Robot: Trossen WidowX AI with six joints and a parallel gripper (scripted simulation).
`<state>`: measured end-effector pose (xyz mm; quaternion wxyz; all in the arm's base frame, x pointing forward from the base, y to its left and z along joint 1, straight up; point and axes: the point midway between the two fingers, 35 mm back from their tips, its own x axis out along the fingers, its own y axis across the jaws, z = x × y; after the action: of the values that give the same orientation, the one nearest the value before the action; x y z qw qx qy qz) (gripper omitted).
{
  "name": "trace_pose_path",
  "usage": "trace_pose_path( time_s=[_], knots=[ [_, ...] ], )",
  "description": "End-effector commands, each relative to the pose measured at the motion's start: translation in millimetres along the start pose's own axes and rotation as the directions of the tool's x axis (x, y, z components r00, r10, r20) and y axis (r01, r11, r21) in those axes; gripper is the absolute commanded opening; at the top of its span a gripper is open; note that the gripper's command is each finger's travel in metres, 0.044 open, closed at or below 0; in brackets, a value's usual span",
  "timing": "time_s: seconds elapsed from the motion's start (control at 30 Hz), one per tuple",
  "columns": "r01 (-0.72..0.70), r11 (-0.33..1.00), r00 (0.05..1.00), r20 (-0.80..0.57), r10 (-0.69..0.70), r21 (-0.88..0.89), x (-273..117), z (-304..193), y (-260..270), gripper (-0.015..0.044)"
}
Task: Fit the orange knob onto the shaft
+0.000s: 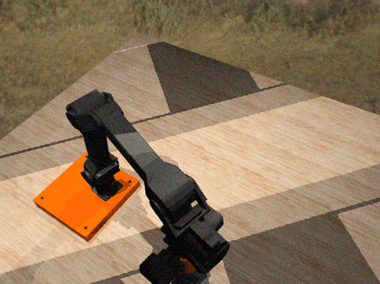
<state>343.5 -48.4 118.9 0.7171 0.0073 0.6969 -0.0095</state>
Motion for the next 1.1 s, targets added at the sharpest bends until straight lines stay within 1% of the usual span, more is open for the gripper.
trace_pose_path(
  time_s=[0.0,0.17,0.5,0.77,1.07],
  knots=[
    [-0.004,1.0,1.0,0.014,0.004,-0.004,0.7,6.4,-8.2,0.0],
    [-0.004,1.0,1.0,0.014,0.004,-0.004,4.3,7.2,-10.0,0.0],
    [-0.004,1.0,1.0,0.014,0.004,-0.004,27.1,7.2,-10.0,0.0],
    [-0.004,1.0,1.0,0.014,0.004,0.0,22.6,9.3,-9.0,0.0],
    [-0.004,1.0,1.0,0.014,0.004,0.0,27.3,9.9,-9.2,0.0]
  ],
)
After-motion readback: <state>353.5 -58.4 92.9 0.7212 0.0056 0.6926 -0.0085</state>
